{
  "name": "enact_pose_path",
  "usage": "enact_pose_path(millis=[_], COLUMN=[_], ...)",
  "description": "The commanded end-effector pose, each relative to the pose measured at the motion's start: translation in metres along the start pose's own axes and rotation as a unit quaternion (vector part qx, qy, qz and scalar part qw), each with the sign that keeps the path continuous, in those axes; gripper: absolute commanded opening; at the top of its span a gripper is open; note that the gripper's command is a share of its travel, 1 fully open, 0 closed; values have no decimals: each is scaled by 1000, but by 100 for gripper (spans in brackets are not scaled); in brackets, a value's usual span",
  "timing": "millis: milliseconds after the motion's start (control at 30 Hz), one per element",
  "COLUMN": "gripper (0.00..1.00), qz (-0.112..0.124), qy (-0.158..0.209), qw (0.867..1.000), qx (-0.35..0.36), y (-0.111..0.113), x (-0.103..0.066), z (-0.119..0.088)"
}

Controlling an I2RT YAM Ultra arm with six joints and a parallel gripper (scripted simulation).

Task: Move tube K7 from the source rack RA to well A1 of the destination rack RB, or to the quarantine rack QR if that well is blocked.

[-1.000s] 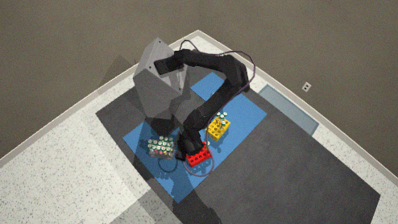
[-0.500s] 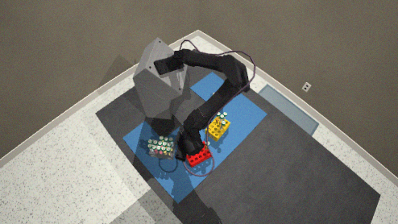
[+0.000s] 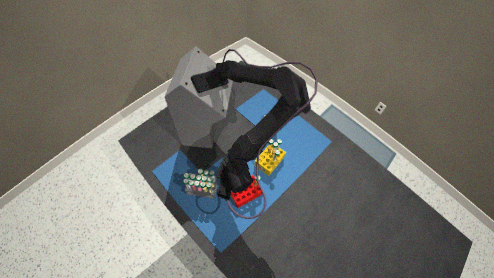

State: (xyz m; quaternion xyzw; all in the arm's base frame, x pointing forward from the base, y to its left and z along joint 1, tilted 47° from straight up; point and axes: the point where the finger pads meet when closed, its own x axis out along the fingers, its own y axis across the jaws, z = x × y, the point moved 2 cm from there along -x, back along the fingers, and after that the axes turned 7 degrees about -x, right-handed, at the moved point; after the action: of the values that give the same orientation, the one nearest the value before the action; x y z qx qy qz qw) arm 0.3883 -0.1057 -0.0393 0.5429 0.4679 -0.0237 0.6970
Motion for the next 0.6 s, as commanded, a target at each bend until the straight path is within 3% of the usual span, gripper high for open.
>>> enact_pose_path(millis=[0,367,433,567], gripper=[30,30,30,30], qz=[2,1,6,7], qy=[-10,-7,-20,-21], qw=[1000,1000,1000,1000], qx=[2,6,-8,-9], y=[0,-4,5,7], x=[-23,-45,-54,-66], z=[4,-5,9,11])
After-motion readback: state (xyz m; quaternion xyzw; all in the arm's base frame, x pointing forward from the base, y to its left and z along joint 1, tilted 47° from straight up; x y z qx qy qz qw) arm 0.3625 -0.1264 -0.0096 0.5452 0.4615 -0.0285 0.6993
